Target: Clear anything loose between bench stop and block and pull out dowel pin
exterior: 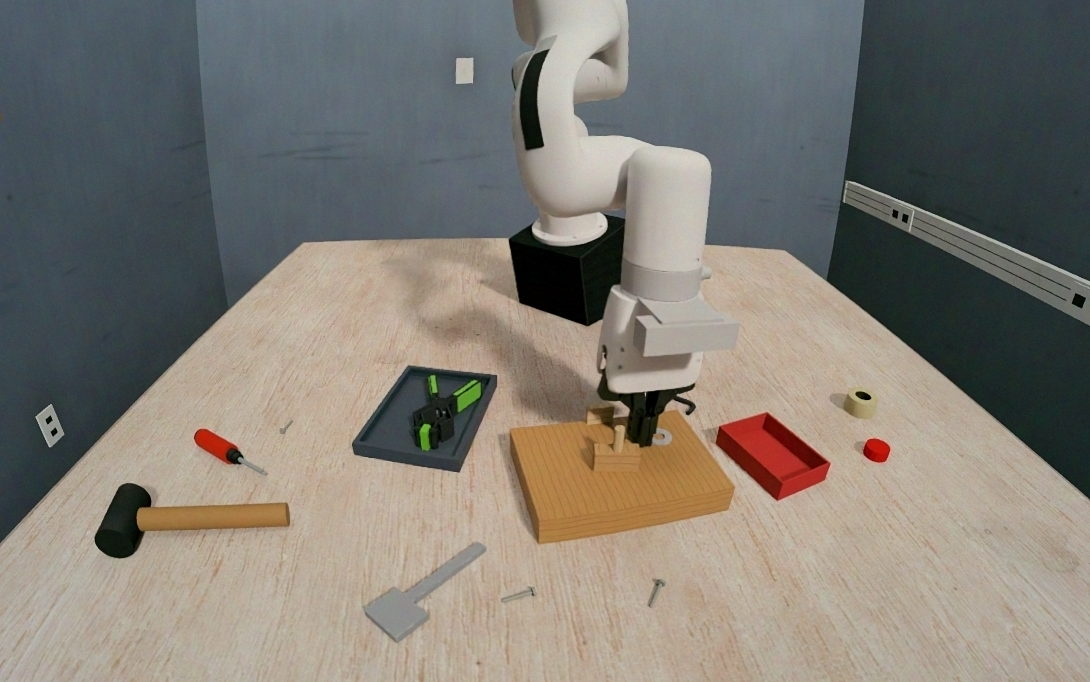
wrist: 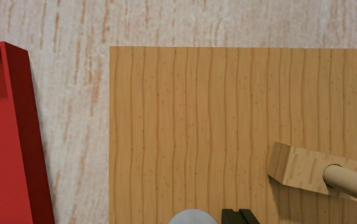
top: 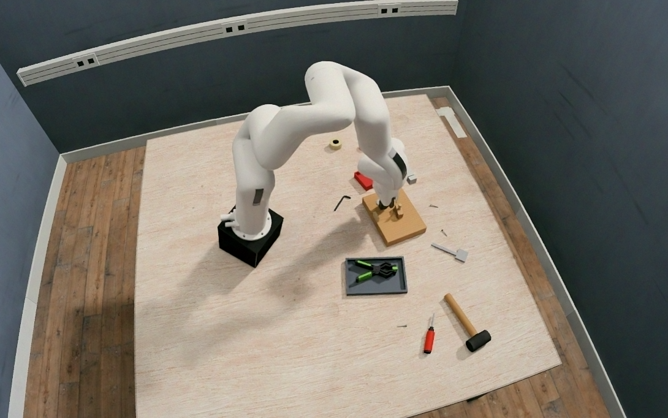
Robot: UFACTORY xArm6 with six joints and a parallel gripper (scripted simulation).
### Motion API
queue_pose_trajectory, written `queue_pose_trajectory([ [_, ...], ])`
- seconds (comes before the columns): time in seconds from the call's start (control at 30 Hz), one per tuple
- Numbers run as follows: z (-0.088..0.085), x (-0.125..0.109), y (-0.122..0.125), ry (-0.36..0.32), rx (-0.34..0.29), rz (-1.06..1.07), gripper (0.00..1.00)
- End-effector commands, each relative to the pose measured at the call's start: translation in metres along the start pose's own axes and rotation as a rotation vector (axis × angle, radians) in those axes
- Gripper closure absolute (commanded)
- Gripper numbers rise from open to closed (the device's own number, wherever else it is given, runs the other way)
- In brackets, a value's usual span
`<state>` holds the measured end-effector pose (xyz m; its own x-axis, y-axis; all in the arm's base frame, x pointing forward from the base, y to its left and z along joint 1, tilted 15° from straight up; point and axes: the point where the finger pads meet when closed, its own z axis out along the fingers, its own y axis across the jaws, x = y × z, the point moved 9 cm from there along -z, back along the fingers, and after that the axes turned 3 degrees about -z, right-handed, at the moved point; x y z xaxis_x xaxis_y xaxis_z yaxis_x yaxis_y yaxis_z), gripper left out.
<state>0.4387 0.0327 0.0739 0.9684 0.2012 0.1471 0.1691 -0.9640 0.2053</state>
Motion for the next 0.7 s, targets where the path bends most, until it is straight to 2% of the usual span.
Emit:
queue_pose_trajectory([
  [0.0,0.000,0.000,0.000,0.002,0.000,0.000,1.00],
  [0.37,-0.002,0.000,0.000,0.002,0.000,0.000,1.00],
  [0.67,-0.012,0.001,0.000,0.002,0.000,0.000,1.00],
])
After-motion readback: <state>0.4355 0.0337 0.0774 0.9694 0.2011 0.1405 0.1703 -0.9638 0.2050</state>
